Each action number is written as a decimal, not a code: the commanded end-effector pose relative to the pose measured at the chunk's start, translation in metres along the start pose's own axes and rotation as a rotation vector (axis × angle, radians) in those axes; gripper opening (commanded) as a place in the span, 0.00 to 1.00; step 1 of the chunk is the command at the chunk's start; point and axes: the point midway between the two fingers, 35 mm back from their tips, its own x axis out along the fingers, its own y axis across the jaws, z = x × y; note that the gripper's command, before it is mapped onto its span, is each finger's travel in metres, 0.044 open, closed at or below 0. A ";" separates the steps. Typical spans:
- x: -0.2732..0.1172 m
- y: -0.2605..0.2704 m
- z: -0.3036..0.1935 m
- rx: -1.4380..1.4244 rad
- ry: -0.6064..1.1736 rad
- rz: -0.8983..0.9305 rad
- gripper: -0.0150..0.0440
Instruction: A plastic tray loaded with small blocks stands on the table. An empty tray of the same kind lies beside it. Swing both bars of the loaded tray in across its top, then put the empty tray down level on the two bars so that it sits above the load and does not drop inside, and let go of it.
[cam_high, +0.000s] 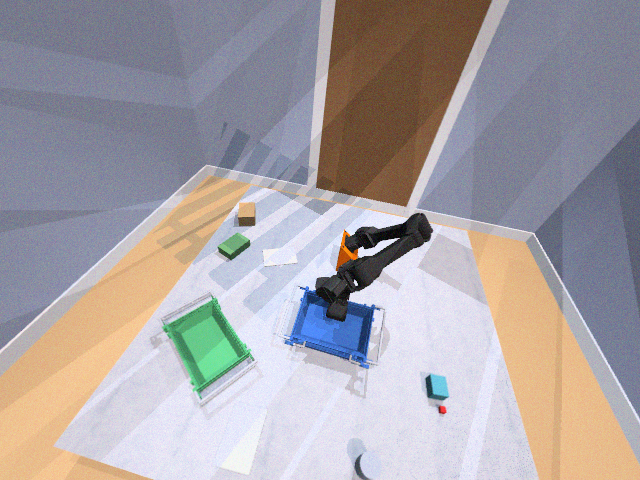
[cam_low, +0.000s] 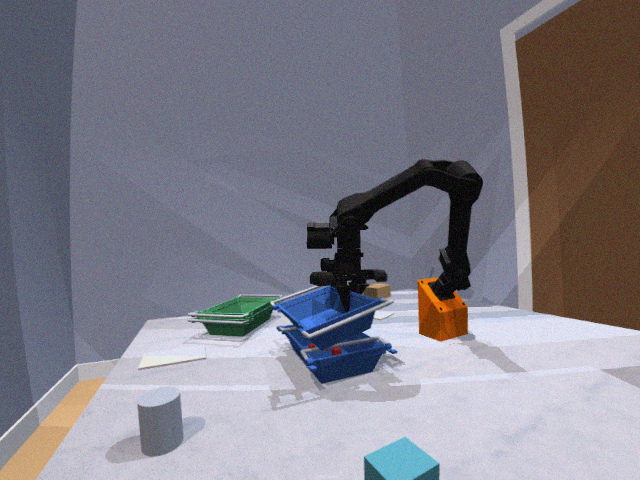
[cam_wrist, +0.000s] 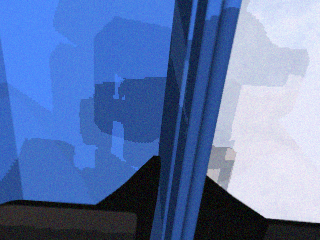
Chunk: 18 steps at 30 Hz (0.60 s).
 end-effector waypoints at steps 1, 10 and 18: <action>0.005 -0.004 -0.003 0.001 -0.002 -0.023 0.25; 0.002 -0.001 0.000 0.000 0.000 -0.004 0.25; 0.012 -0.007 -0.003 0.001 -0.002 -0.023 0.25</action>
